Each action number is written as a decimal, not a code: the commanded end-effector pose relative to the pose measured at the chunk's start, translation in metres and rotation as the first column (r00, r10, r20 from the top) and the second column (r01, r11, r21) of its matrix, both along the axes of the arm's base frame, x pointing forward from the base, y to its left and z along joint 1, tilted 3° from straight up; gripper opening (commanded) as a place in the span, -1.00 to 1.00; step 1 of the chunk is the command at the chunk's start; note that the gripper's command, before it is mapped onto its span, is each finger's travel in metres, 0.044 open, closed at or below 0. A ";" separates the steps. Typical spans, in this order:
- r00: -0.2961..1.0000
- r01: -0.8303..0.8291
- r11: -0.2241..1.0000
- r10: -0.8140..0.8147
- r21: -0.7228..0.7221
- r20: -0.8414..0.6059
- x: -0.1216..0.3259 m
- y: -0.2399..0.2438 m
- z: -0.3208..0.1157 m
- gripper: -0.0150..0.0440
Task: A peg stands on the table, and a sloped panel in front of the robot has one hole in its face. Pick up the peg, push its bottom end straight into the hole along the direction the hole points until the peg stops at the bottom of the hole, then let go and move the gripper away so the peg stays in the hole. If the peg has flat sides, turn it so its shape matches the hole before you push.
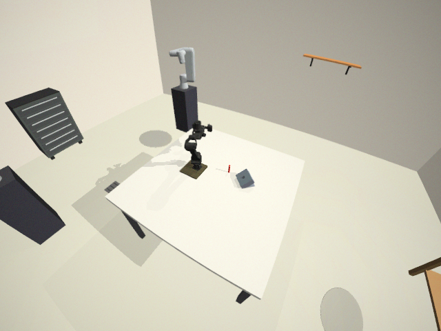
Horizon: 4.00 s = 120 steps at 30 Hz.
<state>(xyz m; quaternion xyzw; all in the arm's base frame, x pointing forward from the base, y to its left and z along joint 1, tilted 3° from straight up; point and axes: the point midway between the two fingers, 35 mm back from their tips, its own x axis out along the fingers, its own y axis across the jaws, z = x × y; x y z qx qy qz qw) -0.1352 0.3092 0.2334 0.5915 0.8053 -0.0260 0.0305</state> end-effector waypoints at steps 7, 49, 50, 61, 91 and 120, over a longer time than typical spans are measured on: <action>0.992 0.066 0.993 -0.076 -0.093 -0.101 0.017 0.012 -0.008 1.00; 0.255 0.349 0.615 -0.788 -0.707 -0.560 0.175 0.046 -0.062 1.00; 0.224 0.348 0.603 -0.797 -0.718 -0.560 0.179 0.045 -0.063 1.00; -0.130 0.316 0.469 -0.840 -0.825 -0.528 0.220 0.035 -0.076 1.00; -0.910 0.098 0.236 -0.372 -0.967 -0.183 0.316 -0.022 -0.104 1.00; -0.825 -0.077 0.227 0.532 -0.971 0.190 0.373 -0.103 -0.118 1.00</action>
